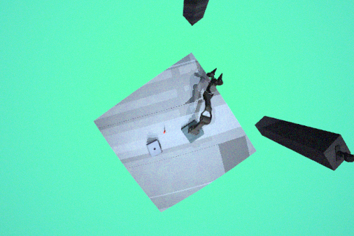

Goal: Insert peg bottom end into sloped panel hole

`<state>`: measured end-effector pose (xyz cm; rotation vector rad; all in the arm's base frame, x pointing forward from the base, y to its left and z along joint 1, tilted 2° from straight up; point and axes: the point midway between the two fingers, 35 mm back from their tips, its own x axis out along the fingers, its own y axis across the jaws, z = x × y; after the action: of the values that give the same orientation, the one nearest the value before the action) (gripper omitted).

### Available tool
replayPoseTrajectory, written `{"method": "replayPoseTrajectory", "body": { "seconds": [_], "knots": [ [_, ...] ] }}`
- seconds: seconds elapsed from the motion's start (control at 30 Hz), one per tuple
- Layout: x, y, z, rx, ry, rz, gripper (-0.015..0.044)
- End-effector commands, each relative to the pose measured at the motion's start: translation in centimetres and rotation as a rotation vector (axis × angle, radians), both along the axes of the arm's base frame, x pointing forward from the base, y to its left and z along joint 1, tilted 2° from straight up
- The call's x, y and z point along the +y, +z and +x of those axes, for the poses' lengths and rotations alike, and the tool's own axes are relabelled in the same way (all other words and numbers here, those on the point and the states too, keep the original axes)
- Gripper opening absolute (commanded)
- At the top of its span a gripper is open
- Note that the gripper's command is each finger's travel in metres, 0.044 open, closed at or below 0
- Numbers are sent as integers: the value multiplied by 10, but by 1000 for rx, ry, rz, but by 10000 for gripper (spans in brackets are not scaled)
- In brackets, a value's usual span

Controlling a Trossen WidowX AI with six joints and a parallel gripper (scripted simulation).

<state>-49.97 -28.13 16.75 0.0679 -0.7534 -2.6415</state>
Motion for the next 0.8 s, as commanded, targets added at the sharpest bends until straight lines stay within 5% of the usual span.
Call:
{"method": "replayPoseTrajectory", "body": {
  "seconds": [0.0,0.77],
  "knots": [
    [-25,-8,17,-29,57,56,440],
    [-141,-34,134,-116,382,344,440]
  ]
}}
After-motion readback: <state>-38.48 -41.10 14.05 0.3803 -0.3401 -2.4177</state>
